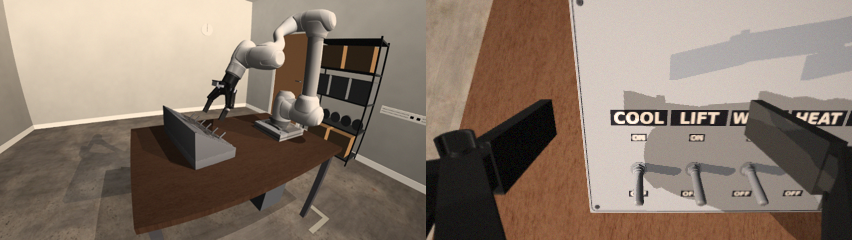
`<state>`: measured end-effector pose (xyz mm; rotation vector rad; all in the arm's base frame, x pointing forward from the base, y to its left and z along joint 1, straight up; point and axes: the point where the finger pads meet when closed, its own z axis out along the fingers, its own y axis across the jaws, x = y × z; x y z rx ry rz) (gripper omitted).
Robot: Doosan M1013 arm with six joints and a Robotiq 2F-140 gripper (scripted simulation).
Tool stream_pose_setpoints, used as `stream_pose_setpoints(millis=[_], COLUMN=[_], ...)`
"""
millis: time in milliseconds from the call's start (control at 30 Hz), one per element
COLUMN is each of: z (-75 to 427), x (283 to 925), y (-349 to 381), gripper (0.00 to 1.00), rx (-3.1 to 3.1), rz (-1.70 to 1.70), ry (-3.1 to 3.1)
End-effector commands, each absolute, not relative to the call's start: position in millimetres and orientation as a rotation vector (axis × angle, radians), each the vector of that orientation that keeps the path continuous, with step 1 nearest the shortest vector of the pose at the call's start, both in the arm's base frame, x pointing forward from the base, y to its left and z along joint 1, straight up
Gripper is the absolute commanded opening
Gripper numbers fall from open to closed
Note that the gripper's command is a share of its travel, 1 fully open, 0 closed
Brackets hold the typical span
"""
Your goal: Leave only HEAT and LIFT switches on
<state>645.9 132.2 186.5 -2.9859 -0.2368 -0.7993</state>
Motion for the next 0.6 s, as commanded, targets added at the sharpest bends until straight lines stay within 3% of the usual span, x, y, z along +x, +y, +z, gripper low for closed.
stream_pose_setpoints(millis=[0,567], z=[183,183], x=[644,649], y=[131,99], gripper=[1.0,1.0], rx=[-2.983,-2.984], rz=[-0.8,-0.799], ry=[-0.232,-0.231])
